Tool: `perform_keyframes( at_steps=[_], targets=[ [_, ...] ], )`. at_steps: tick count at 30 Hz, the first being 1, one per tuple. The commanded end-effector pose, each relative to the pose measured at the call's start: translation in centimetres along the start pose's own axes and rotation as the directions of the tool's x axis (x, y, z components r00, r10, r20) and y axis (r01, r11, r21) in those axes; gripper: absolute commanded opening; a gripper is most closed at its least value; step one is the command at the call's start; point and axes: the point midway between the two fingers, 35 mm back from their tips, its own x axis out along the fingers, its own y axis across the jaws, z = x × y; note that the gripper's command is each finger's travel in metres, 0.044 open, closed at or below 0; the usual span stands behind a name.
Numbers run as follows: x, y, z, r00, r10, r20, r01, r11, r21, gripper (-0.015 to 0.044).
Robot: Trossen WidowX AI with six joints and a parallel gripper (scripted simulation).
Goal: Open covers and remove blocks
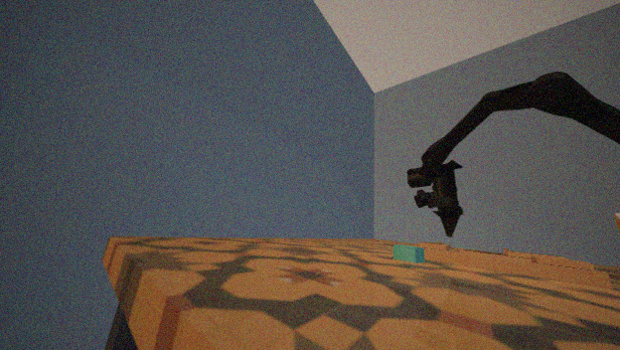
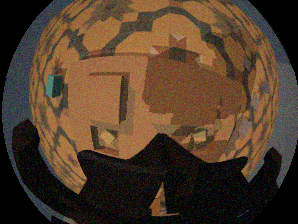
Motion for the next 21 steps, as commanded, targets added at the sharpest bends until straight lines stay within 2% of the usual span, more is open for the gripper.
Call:
perform_keyframes(
  at_steps=[1,11,16,21],
  targets=[
    [-0.7,0.0,0.2,1.000,-0.005,0.006,0.005,1.000,-0.008,0.0000],
    [-1.3,0.1,-0.1,1.000,0.000,0.000,0.000,1.000,0.011,0.0000],
    [-2.0,0.8,-2.2,1.000,-0.001,0.000,0.001,0.957,0.290,0.0000],
    [-2.6,1.7,-4.8,1.000,-0.001,-0.001,0.002,0.812,0.583,0.0000]
  ],
)
